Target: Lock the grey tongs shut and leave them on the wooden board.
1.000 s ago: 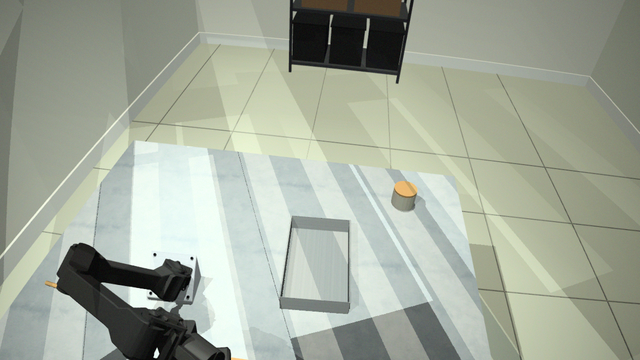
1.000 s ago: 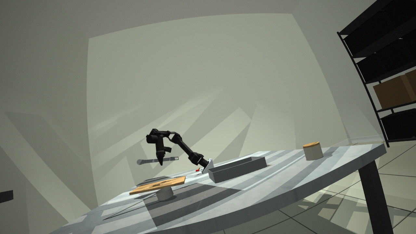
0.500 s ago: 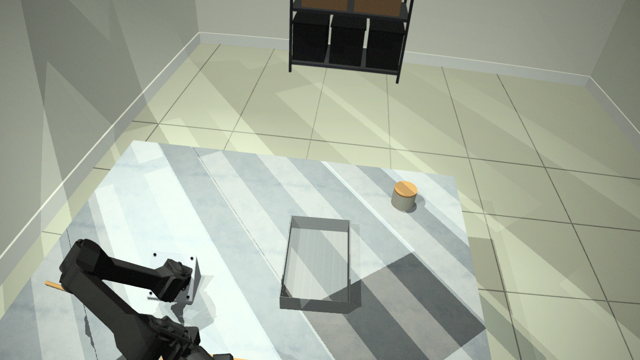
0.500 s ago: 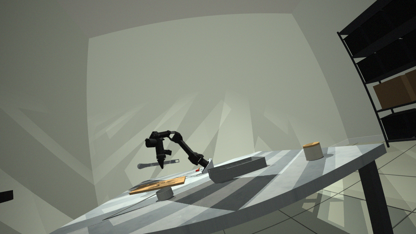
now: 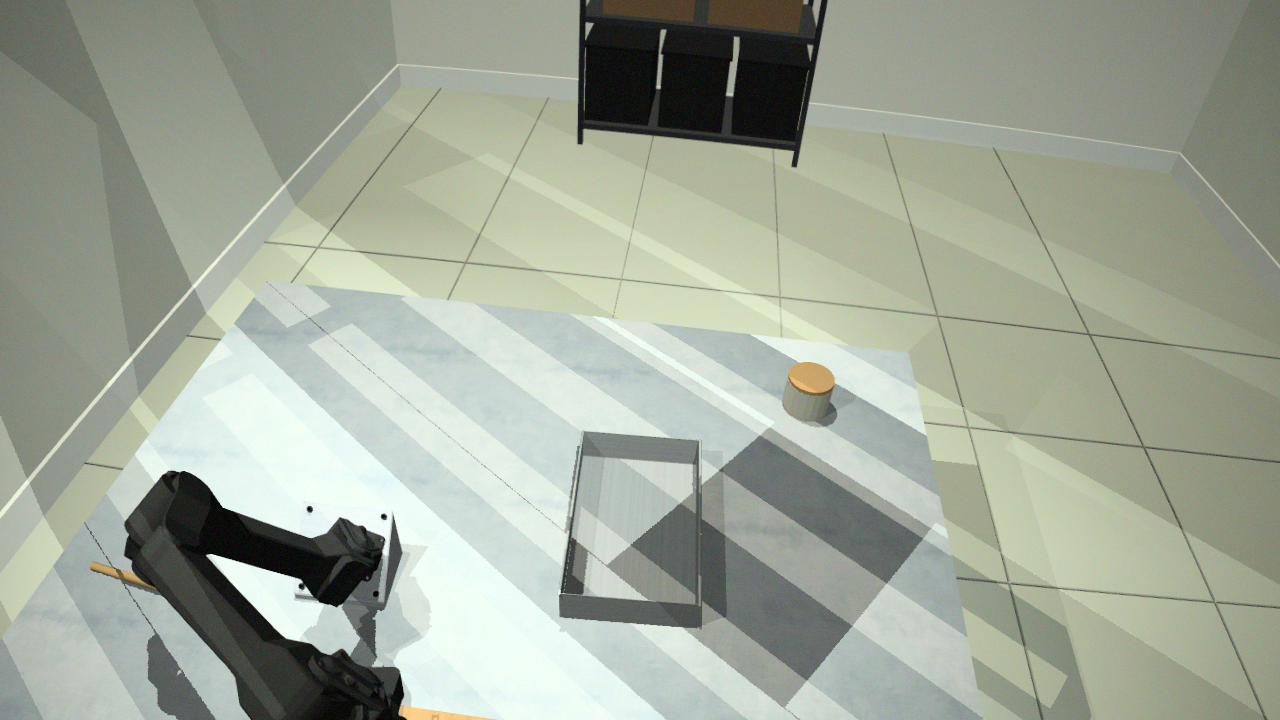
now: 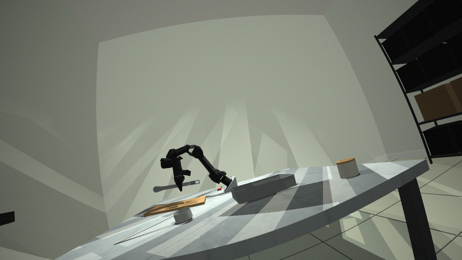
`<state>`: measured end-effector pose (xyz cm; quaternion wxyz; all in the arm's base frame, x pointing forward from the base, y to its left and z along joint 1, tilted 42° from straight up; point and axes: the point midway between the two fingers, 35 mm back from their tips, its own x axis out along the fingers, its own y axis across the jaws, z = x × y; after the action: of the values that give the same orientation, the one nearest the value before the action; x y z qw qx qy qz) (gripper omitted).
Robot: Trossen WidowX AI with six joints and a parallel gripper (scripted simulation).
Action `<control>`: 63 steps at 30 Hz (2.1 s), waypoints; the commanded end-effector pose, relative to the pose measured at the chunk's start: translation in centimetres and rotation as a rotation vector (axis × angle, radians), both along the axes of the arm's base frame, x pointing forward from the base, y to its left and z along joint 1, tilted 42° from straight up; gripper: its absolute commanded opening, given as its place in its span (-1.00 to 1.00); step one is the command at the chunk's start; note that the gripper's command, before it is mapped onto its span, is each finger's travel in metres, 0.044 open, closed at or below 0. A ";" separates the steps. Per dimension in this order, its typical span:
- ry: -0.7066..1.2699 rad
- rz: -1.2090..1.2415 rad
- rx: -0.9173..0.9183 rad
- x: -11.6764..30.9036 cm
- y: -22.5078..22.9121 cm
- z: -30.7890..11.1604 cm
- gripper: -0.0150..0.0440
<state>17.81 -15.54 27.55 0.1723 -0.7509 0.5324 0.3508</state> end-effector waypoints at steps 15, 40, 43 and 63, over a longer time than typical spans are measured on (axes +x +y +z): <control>0.011 0.009 0.021 0.3 -2.2 -1.9 -1.00; 0.011 0.007 0.026 0.2 -3.4 -2.9 -0.20; 0.011 0.007 0.026 0.2 -3.4 -2.9 0.07; -0.314 -0.371 0.139 -1.7 -4.1 -2.3 1.00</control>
<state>17.12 -19.37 24.88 0.2762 -0.7150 0.5693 0.2972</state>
